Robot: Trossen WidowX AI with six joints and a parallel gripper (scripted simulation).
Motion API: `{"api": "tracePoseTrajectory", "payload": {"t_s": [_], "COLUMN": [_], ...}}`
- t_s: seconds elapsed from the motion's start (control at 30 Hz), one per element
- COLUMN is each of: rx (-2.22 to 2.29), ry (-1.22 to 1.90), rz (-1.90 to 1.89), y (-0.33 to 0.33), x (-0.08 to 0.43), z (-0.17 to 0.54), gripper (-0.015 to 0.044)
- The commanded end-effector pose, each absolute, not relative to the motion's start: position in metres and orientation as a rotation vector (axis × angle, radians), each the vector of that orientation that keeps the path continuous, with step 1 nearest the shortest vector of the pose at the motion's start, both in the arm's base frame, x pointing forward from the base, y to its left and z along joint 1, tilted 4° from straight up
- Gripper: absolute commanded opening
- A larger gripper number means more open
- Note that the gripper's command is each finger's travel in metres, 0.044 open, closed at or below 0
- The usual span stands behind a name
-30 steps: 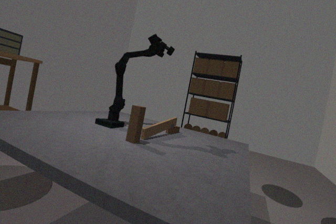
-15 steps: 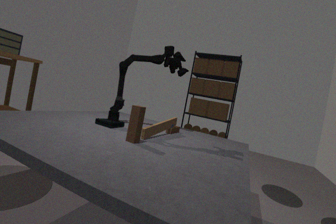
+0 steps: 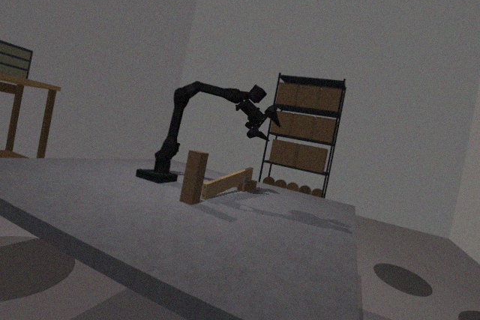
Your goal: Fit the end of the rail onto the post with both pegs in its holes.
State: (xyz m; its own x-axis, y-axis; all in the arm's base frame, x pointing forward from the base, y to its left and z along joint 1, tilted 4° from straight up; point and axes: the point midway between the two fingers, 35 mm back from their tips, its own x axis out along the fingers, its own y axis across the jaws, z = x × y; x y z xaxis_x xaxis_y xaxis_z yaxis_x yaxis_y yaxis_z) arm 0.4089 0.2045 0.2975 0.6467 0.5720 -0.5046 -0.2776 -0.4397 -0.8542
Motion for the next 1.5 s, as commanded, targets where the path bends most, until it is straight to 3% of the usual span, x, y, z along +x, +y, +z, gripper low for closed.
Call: {"api": "tracePoseTrajectory", "payload": {"t_s": [0.0,0.27,0.6,1.47], "rx": [-1.741,-1.564,-1.192,-1.183], "ry": [-0.006,0.537,1.167,1.178], "rz": [1.034,1.143,1.250,1.252], "y": [0.166,0.069,-0.026,-0.025], "x": [0.415,0.396,0.313,0.314], "z": [0.255,0.165,0.088,0.052], "gripper": [0.0440,0.0440,0.0440,0.0440]}}
